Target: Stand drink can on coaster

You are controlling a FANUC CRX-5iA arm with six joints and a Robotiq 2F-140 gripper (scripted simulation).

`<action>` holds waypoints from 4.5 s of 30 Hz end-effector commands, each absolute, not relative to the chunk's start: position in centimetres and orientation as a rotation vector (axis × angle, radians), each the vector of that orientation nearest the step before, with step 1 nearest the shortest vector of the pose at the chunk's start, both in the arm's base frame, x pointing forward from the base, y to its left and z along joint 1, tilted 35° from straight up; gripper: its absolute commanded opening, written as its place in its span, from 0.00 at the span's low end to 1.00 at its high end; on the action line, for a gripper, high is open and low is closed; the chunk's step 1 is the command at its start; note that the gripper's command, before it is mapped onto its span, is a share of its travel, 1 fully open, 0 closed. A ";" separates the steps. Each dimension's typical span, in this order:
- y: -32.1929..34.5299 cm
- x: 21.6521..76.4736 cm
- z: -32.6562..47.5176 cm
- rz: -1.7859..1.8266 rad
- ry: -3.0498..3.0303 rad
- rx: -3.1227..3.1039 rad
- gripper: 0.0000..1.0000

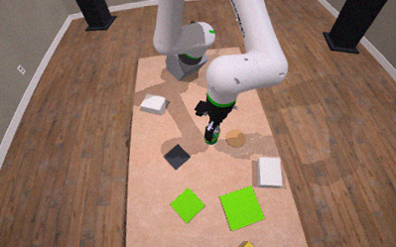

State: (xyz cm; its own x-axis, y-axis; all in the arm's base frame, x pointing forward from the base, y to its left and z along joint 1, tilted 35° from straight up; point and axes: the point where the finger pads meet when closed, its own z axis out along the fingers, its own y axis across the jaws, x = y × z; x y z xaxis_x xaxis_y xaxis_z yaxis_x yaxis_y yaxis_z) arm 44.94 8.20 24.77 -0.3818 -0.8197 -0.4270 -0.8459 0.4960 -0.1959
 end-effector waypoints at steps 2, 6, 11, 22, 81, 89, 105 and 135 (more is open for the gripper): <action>8.8 44.6 25.0 0.029 2.145 -1.548 0.10; 9.4 44.3 25.2 -0.020 2.032 -1.691 0.10; 10.1 43.9 25.3 -0.080 1.881 -1.857 0.10; 11.4 43.2 25.7 -0.187 1.585 -2.121 0.10; 17.0 39.7 27.4 -0.673 -0.238 -2.749 0.10; 17.5 39.4 27.5 -0.709 -0.402 -2.746 0.10; 18.3 38.8 27.8 -0.776 -0.725 -2.714 0.10; 19.4 38.1 28.2 -0.851 -1.117 -2.628 0.10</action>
State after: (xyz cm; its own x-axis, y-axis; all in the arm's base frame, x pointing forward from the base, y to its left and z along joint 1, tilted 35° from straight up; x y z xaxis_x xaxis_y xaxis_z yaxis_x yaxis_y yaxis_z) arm 38.15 19.33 28.04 0.5753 0.5965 0.5596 0.6903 -0.7211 0.0590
